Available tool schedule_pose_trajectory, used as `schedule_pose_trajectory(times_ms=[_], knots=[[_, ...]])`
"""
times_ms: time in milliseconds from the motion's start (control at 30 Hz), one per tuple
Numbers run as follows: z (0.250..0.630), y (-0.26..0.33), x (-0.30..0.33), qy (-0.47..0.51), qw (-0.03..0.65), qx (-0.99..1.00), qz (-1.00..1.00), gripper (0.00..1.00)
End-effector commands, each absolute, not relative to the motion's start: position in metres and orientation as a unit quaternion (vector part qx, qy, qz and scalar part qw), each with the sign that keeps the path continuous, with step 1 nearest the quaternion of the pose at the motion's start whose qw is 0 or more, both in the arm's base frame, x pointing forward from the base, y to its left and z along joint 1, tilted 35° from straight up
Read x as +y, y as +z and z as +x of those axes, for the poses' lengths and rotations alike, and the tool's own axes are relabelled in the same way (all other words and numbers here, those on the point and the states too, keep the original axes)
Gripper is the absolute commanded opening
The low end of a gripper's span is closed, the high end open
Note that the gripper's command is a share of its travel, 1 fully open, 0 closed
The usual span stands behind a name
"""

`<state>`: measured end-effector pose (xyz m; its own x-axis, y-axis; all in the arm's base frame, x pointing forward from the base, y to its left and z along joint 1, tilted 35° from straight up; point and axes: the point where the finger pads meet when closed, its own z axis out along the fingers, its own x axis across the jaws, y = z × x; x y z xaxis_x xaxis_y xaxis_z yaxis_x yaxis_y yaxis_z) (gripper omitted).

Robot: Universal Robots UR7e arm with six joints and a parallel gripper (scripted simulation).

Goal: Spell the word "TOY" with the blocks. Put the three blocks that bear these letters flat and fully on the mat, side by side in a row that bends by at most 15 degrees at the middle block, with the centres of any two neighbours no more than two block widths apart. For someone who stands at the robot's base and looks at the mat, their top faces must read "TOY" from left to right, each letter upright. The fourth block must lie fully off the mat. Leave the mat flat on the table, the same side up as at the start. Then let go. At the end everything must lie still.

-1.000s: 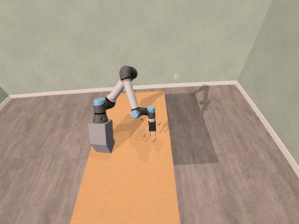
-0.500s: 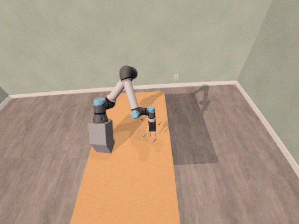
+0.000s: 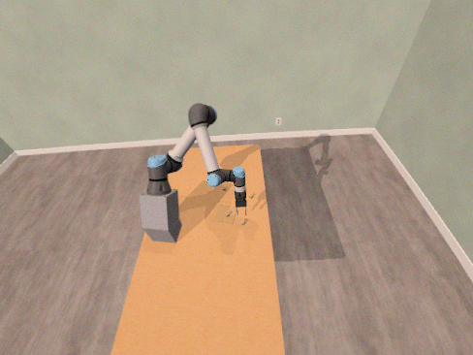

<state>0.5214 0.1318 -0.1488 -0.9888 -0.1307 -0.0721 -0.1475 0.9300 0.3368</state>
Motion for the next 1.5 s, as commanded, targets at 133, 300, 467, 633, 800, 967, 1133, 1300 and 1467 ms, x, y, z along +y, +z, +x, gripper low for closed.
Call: schedule_pose_trajectory(times_ms=[133, 300, 467, 633, 800, 967, 1133, 1300, 1467], knots=[[0.507, -0.113, 0.168, 0.192, 0.027, 0.979, -0.061, 1.0], [0.476, -0.067, 0.218, 0.22, 0.026, 0.974, -0.047, 1.0], [0.431, -0.019, 0.269, 0.253, 0.019, 0.967, -0.033, 1.0], [0.402, 0.006, 0.295, 0.271, 0.012, 0.962, -0.025, 1.0], [0.361, 0.034, 0.325, 0.294, 0.0, 0.956, -0.016, 1.0], [0.342, 0.046, 0.337, 0.304, -0.006, 0.953, -0.012, 1.0], [0.339, 0.047, 0.338, 0.305, -0.007, 0.952, -0.012, 1.0], [0.339, 0.047, 0.338, 0.305, -0.007, 0.952, -0.012, 1.0], [0.339, 0.047, 0.338, 0.305, -0.007, 0.952, -0.012, 1.0]])
